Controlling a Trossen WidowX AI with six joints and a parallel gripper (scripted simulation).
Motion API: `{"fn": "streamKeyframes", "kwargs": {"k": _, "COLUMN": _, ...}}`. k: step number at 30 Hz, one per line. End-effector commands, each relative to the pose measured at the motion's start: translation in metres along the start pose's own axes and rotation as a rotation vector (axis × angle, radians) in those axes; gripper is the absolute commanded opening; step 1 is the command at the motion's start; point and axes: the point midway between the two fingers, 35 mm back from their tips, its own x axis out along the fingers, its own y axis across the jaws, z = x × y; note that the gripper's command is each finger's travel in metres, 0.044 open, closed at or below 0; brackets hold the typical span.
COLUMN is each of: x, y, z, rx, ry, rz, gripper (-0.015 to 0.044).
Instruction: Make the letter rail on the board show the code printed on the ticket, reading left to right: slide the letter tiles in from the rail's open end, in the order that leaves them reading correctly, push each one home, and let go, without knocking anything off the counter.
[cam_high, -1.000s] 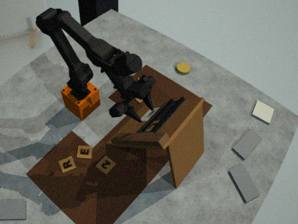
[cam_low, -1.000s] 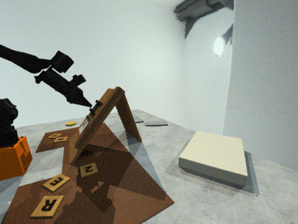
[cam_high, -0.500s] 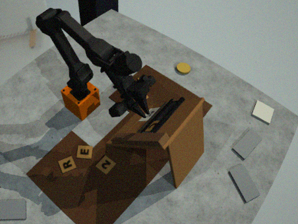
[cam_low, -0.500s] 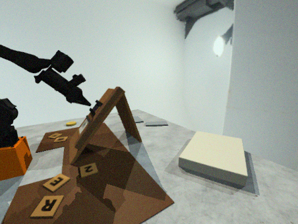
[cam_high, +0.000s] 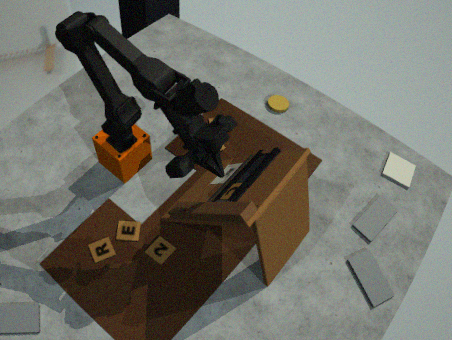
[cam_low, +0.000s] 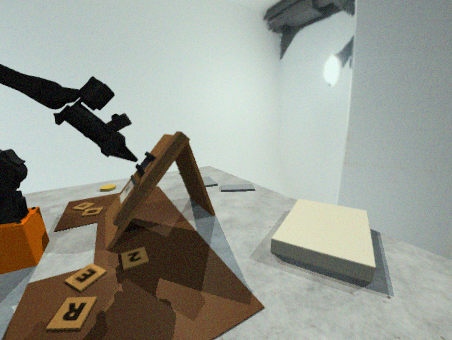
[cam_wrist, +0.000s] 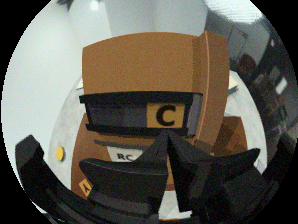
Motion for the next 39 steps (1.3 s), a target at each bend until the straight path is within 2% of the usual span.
{"fn": "streamKeyframes", "kwargs": {"k": 1, "x": 0.003, "y": 0.006, "z": 0.01, "rx": 0.005, "ry": 0.105, "rz": 0.011, "gripper": 0.0}}
{"fn": "streamKeyframes", "kwargs": {"k": 14, "x": 0.015, "y": 0.032, "z": 0.028, "rx": 0.011, "ry": 0.634, "rz": 0.004, "gripper": 0.0}}
{"fn": "streamKeyframes", "kwargs": {"k": 39, "x": 0.022, "y": 0.031, "z": 0.027, "rx": 0.01, "ry": 0.641, "rz": 0.004, "gripper": 0.0}}
